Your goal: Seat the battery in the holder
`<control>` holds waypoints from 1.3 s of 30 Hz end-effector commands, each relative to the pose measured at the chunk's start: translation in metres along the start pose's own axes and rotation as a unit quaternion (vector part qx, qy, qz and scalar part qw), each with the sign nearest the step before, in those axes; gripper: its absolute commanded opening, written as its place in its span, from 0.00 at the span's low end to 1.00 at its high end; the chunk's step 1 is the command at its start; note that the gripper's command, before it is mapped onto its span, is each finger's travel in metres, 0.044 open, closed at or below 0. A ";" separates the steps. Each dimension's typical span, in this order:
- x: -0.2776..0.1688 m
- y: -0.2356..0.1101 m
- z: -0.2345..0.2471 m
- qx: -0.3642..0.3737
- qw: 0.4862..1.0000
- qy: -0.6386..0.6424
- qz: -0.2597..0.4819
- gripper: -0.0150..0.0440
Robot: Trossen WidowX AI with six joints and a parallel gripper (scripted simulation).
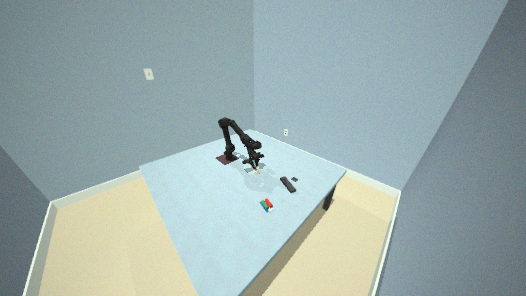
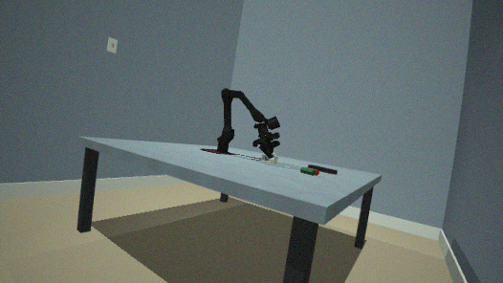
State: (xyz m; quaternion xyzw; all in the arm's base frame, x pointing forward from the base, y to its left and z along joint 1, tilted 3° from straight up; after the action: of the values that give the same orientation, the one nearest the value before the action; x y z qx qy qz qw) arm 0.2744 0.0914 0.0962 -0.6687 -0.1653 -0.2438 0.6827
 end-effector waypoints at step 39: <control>0.004 0.006 0.000 -0.011 0.994 -0.009 0.106 0.39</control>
State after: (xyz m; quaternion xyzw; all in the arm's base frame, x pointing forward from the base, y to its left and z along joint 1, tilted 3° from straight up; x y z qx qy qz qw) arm 0.2819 0.0906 0.0969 -0.6890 -0.1065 -0.1810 0.6936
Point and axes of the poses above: the point midway between the two fingers, 35 mm back from their tips, its own y axis out along the fingers, its own z axis across the jaws, x = y × z, the point moved 3 cm from there along -y, back along the fingers, and after that the axes turned 2 degrees about y, right-handed, at the moved point
